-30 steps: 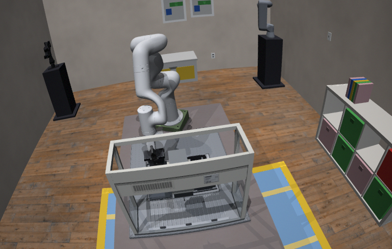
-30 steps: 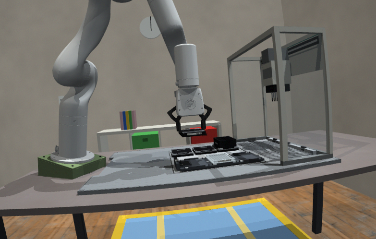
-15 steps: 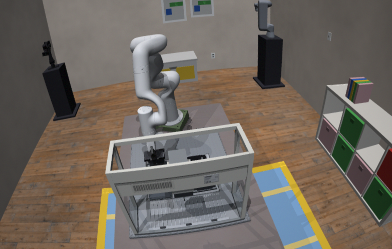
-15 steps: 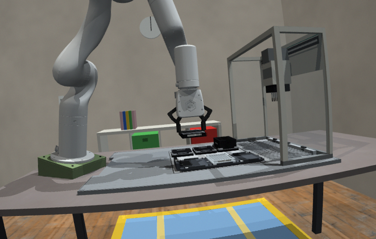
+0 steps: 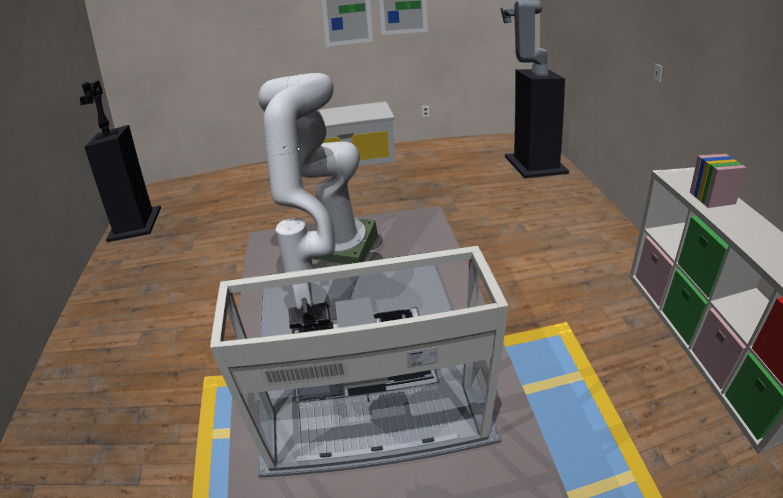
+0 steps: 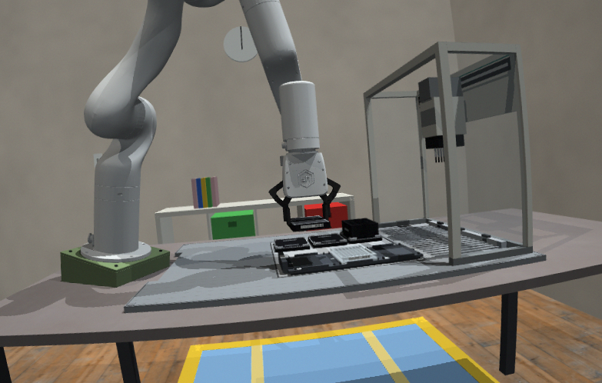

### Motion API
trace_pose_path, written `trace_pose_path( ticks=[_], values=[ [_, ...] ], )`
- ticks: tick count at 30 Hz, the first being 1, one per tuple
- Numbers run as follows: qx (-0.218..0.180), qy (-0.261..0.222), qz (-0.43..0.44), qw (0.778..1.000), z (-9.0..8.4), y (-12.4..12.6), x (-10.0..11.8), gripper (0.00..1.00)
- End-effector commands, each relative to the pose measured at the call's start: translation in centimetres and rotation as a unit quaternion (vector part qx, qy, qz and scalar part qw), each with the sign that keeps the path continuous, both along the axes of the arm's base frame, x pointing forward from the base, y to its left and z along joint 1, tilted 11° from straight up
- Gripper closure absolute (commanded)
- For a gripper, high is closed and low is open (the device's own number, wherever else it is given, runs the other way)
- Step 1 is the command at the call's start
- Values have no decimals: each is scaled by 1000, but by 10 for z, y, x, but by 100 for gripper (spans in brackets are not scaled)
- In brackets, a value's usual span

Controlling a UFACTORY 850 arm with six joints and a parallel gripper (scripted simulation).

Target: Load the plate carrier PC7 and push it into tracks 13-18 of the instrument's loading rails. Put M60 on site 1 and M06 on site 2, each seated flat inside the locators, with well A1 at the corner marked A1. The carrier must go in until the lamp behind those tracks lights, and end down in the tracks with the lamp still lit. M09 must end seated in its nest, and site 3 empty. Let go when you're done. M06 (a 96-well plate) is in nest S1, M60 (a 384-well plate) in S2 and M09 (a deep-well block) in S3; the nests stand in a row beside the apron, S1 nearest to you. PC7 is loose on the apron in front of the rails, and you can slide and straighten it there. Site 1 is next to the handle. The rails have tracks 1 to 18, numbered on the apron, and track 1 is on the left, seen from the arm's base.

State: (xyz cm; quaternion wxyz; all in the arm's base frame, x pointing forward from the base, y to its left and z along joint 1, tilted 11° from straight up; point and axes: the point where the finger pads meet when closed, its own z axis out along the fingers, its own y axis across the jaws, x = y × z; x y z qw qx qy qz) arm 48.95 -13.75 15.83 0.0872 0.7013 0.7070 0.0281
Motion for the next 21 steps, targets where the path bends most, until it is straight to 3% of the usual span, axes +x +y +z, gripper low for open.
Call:
trace_pose_path(
  ticks=[1, 21],
  values=[
    [0, -1, 0, 1000, -8, -1, 2, 100],
    [0, -1, 0, 1000, -38, -3, 7, 100]
  ],
)
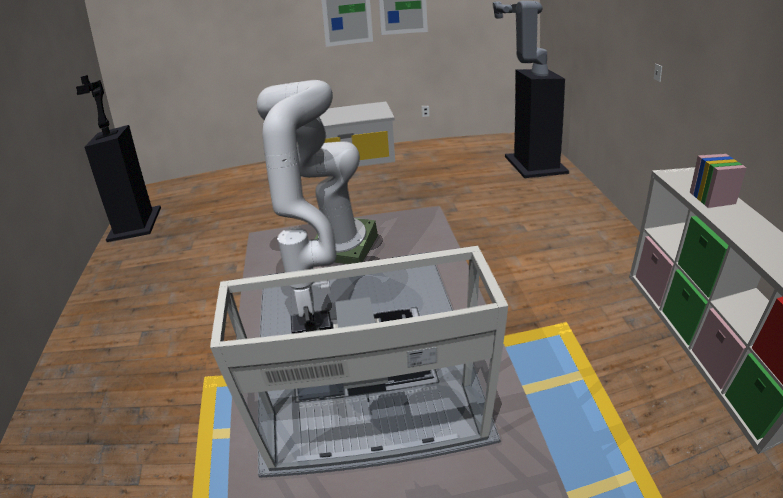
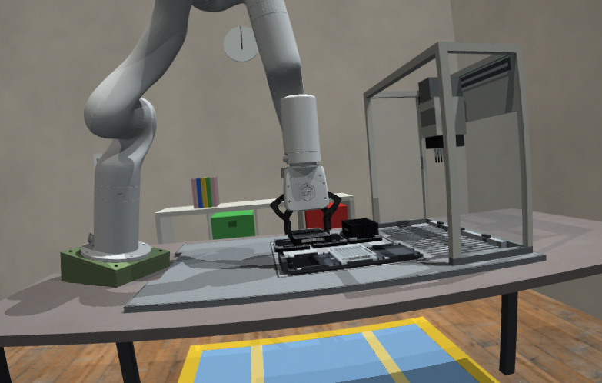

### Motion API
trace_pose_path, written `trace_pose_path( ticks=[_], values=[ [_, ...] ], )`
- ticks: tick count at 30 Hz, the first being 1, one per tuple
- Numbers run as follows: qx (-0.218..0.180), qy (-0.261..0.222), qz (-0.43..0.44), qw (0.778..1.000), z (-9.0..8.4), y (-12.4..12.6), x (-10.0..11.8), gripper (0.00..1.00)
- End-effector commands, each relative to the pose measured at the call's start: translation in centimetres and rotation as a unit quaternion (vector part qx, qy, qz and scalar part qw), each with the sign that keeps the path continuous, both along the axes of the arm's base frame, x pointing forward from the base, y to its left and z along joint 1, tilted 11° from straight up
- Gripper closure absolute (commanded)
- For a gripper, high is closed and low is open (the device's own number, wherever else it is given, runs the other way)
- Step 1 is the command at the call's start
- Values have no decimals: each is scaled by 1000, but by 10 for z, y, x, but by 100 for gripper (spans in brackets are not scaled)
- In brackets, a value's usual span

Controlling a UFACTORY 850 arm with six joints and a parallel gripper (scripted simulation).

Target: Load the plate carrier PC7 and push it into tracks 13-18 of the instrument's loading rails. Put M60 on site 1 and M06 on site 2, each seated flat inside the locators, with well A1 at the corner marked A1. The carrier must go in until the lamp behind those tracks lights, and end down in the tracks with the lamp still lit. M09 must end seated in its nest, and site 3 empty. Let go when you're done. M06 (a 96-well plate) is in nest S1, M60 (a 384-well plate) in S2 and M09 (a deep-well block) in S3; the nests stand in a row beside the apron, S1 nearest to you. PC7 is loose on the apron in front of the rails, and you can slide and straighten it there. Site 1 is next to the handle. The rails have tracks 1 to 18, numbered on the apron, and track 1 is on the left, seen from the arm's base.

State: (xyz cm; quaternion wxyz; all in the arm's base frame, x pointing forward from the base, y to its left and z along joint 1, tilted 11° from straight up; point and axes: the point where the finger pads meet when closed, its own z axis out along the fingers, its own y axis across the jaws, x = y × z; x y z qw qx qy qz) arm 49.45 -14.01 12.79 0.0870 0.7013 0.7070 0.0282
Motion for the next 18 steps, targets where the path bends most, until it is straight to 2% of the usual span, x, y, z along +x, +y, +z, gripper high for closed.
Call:
trace_pose_path(
  ticks=[1, 18],
  values=[
    [-1, -1, 0, 1000, -9, -1, 2, 100],
    [-1, -1, 0, 1000, -34, -3, 6, 100]
  ],
)
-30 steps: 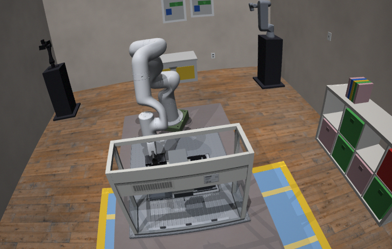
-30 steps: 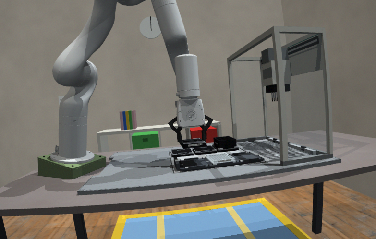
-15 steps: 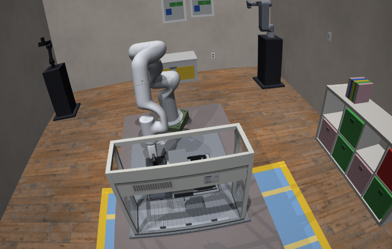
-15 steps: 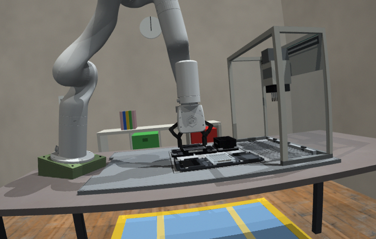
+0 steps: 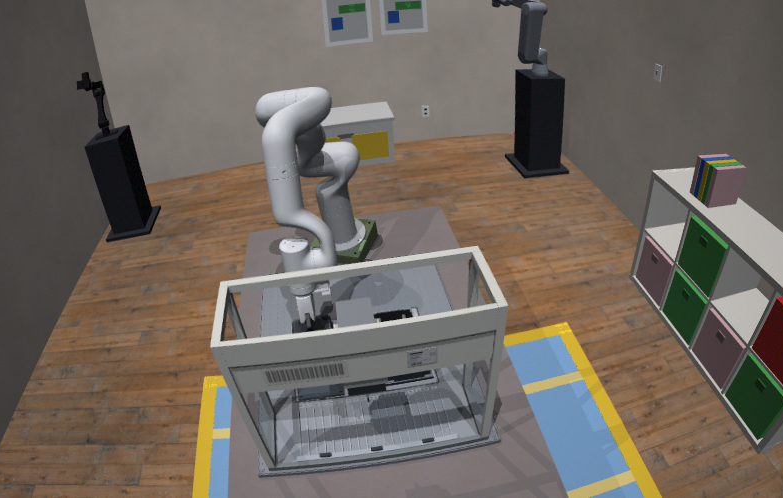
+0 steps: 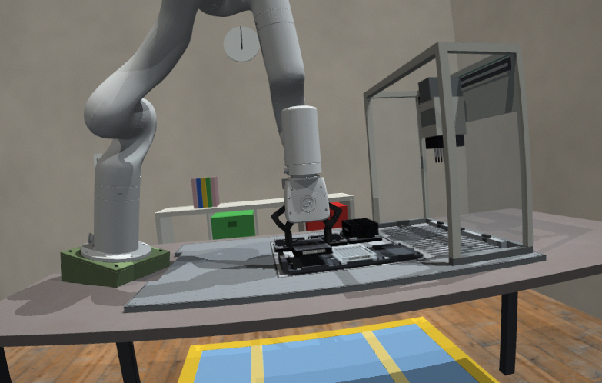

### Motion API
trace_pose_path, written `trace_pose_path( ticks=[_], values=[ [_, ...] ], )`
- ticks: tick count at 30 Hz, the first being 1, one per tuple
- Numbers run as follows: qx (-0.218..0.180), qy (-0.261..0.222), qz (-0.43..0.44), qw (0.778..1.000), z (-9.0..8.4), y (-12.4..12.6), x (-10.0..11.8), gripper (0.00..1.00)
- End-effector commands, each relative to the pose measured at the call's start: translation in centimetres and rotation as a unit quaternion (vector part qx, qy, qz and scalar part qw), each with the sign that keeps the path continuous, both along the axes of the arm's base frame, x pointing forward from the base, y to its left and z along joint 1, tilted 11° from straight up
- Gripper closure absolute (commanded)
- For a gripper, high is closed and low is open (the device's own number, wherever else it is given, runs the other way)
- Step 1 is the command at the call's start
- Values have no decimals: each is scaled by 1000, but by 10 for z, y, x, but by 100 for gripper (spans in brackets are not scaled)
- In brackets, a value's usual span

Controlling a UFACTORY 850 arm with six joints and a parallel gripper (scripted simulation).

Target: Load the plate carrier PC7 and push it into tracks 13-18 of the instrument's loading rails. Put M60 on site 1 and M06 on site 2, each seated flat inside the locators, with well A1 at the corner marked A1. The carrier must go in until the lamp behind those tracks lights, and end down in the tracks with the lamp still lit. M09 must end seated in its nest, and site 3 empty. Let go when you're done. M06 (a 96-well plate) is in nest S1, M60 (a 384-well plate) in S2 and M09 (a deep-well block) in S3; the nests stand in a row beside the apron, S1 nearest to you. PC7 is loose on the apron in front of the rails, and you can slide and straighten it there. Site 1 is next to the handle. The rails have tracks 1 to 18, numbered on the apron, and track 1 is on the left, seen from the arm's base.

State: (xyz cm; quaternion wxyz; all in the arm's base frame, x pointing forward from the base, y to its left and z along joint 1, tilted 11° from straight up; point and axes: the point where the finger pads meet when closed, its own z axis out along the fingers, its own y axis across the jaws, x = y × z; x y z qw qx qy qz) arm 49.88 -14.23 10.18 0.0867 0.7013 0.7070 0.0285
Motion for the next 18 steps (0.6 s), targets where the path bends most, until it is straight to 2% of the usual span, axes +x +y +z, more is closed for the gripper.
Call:
trace_pose_path(
  ticks=[1, 18],
  values=[
    [-1, -1, 0, 1000, -9, -1, 2, 100],
    [-1, -1, 0, 1000, -13, -1, 3, 100]
  ],
)
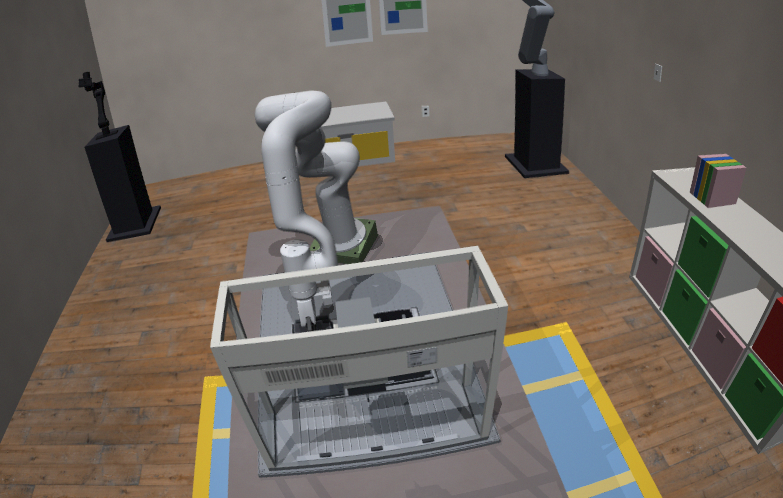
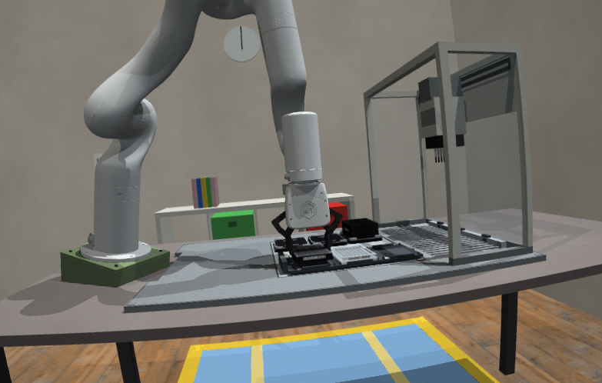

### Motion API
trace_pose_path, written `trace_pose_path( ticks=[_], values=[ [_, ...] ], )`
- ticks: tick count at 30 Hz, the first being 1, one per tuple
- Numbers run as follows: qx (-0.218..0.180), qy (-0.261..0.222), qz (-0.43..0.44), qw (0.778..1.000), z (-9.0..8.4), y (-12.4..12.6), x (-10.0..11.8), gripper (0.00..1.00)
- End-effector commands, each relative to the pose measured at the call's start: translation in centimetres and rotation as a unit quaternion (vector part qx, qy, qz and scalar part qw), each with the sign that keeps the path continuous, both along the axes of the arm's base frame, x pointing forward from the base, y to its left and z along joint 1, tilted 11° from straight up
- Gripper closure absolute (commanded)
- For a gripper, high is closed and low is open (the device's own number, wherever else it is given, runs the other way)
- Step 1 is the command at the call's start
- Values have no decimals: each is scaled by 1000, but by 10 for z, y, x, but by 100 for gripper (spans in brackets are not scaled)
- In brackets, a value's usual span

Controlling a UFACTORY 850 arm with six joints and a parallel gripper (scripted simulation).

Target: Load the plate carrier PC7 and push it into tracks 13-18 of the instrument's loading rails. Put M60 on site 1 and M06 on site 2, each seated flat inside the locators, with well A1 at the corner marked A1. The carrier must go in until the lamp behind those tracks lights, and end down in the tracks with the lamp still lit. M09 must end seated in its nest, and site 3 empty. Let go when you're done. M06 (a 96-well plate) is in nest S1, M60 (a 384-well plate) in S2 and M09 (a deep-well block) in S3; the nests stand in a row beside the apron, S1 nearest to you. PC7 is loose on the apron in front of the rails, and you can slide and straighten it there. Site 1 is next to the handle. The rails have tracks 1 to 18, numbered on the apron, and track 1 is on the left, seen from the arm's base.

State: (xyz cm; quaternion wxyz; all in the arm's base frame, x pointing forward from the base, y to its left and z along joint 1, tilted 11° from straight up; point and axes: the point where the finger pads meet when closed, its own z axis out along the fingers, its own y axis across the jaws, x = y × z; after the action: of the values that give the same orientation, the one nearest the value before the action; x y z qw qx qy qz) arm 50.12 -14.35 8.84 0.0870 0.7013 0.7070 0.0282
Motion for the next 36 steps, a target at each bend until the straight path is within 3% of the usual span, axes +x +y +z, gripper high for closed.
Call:
trace_pose_path(
  ticks=[1, 36],
  values=[
    [-1, -1, 0, 1000, 0, 0, 1, 100],
    [-1, -1, 0, 1000, -9, -1, 2, 100]
  ],
)
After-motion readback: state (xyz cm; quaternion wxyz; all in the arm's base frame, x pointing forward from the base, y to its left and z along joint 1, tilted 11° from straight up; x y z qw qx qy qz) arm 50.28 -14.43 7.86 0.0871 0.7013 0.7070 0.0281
